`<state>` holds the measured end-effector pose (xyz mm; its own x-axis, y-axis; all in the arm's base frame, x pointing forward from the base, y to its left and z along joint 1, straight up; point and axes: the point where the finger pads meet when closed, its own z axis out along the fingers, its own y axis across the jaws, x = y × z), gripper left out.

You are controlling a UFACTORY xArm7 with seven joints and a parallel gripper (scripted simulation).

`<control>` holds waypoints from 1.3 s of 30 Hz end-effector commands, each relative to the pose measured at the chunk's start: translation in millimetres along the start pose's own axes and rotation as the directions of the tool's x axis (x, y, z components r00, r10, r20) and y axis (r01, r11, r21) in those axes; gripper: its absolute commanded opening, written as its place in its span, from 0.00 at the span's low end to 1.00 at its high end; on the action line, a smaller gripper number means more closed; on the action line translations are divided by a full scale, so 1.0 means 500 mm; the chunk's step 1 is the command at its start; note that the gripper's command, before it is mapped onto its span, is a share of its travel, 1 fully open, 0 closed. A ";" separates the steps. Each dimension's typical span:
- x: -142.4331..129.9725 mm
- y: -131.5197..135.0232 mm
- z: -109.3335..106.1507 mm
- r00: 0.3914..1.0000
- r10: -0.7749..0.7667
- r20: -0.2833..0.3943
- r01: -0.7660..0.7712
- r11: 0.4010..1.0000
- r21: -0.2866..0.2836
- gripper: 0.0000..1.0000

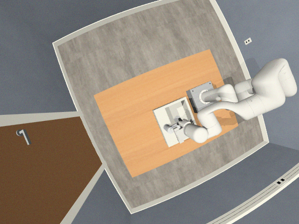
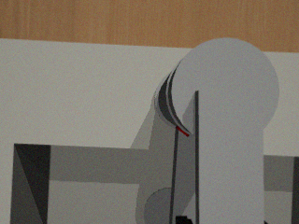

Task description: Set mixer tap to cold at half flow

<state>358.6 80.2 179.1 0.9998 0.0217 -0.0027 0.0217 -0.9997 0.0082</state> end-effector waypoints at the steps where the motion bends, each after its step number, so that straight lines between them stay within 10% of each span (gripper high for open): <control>1: 0.003 0.000 -0.003 1.000 -0.001 -0.004 0.001 1.000 0.001 0.00; 21: 0.007 0.035 -0.003 0.970 -0.243 -0.004 0.243 0.970 0.000 0.00; 39: 0.040 0.098 -0.003 0.748 -0.664 -0.004 0.664 0.748 -0.002 0.00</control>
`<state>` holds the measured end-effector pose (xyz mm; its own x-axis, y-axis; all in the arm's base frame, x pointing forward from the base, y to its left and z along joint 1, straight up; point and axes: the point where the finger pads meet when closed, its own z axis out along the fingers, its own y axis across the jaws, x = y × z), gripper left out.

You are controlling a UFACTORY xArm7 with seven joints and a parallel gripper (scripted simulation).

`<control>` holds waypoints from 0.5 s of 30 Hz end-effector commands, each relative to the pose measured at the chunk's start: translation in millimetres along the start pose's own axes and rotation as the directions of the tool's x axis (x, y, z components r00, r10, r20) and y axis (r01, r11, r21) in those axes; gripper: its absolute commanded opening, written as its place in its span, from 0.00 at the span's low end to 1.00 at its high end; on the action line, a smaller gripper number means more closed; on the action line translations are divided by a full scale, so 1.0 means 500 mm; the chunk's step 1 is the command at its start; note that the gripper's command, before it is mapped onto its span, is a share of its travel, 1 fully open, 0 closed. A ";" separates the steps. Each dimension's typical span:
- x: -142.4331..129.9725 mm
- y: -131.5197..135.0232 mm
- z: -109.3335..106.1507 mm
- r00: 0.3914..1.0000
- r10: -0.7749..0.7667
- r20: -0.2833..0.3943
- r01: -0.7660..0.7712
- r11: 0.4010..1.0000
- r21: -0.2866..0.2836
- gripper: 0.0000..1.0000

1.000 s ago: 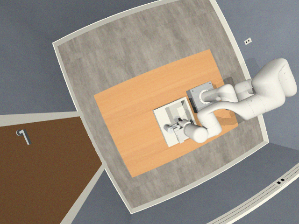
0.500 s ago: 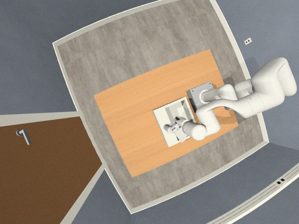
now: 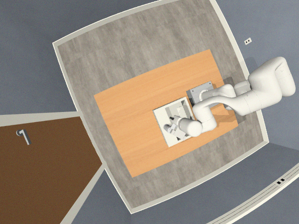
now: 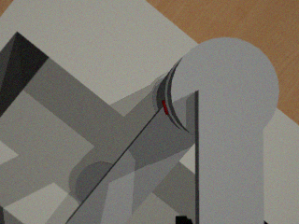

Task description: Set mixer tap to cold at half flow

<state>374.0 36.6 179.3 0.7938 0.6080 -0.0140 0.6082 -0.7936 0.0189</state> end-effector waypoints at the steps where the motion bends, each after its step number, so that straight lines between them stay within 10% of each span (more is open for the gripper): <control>1: 0.003 0.017 -0.003 0.994 -0.113 -0.012 0.113 0.994 0.011 0.00; 15: 0.005 0.029 -0.003 0.982 -0.189 -0.013 0.189 0.982 0.010 0.00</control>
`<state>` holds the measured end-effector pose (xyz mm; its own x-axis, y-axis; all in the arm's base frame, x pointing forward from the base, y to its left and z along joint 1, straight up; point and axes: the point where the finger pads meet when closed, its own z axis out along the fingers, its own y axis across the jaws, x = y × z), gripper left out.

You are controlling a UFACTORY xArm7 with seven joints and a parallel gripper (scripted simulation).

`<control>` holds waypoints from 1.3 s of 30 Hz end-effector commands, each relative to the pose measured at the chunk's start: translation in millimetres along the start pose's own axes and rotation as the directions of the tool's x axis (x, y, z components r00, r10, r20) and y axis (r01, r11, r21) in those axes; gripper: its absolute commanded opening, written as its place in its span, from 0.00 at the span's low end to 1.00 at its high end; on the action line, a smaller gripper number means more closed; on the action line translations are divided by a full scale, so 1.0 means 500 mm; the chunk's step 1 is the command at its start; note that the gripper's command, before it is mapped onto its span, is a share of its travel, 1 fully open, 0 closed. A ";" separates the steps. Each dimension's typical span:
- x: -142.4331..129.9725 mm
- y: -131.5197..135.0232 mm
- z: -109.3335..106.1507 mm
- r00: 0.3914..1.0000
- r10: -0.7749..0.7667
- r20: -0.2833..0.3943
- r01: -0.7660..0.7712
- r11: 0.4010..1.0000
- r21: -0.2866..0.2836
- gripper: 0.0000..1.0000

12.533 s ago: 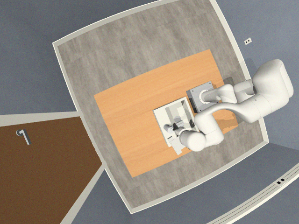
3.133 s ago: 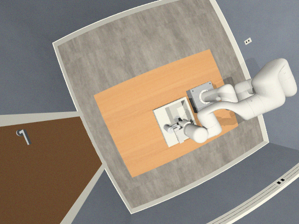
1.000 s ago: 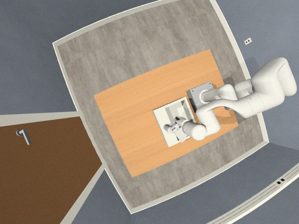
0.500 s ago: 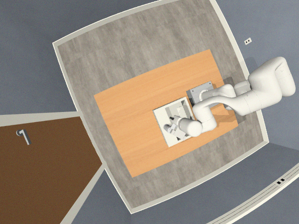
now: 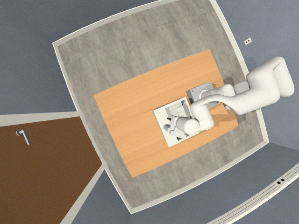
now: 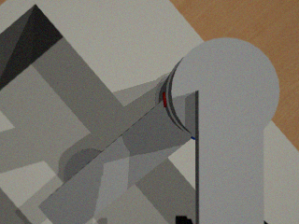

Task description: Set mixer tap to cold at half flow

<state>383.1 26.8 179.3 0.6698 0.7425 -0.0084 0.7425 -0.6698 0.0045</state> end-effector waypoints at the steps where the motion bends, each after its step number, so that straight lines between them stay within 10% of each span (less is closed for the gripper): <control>1: 0.002 0.002 -0.004 1.000 -0.007 -0.004 0.007 1.000 -0.002 0.00; 8: 0.002 0.002 -0.004 1.000 -0.007 -0.004 0.007 1.000 -0.002 0.00; 9: 0.002 0.002 -0.004 1.000 -0.007 -0.004 0.007 1.000 -0.002 0.64; 39: 0.002 0.002 -0.004 1.000 -0.007 -0.004 0.007 1.000 -0.002 0.64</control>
<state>383.4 26.7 179.5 0.6643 0.7475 -0.0075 0.7475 -0.6643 0.0032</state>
